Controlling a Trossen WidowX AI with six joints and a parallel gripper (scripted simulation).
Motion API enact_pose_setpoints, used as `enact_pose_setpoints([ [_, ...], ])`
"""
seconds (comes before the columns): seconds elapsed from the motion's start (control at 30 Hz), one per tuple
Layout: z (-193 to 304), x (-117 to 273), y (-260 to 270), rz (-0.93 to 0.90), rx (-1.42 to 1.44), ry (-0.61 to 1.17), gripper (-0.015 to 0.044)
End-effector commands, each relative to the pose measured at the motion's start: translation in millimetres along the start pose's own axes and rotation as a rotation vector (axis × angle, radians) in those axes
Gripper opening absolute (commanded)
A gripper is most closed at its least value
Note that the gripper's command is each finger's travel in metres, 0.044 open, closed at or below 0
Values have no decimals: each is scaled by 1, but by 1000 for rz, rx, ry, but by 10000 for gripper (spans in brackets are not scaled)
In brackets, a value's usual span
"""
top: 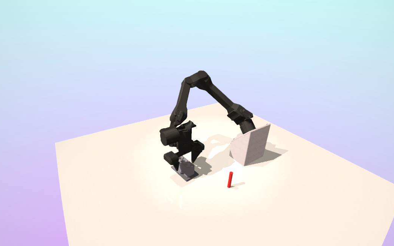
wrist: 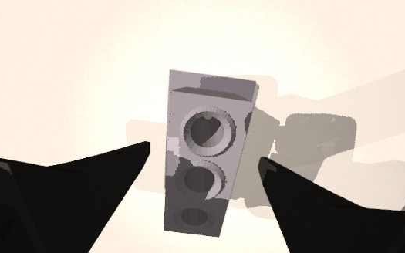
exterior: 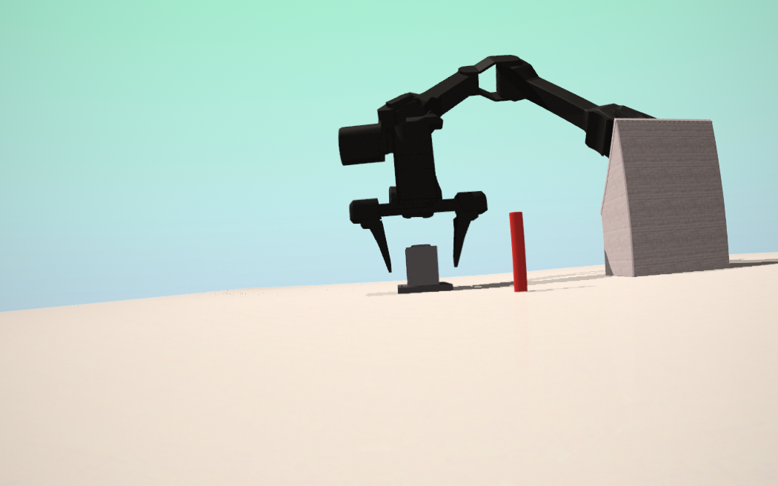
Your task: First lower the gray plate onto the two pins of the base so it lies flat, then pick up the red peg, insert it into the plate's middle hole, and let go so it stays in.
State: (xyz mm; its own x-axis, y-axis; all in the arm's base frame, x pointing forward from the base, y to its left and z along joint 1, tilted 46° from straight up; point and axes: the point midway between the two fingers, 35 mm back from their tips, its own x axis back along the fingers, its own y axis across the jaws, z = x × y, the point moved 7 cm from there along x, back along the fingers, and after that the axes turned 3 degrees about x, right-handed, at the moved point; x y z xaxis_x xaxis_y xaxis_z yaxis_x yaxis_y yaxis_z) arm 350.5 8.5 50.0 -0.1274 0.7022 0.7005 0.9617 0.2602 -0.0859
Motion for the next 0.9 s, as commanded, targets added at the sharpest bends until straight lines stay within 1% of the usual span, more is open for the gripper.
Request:
enact_pose_setpoints([
  [0.0, 2, 38, 6, -17, 3, 7, 440],
  [0.1, 3, 91, 4, -17, 8, 6, 440],
  [0.17, 2, 111, 1, -13, 1, 1, 440],
  [0.4, 6, 114, 3, -13, 5, 2, 440],
  [0.47, 29, 115, 1, -17, 44, 11, 440],
  [0.6, 97, 118, -15, -23, 164, 29, 440],
  [0.8, 185, 114, -63, -17, 337, 19, 440],
  [0.87, 200, 112, -76, -14, 370, 11, 440],
])
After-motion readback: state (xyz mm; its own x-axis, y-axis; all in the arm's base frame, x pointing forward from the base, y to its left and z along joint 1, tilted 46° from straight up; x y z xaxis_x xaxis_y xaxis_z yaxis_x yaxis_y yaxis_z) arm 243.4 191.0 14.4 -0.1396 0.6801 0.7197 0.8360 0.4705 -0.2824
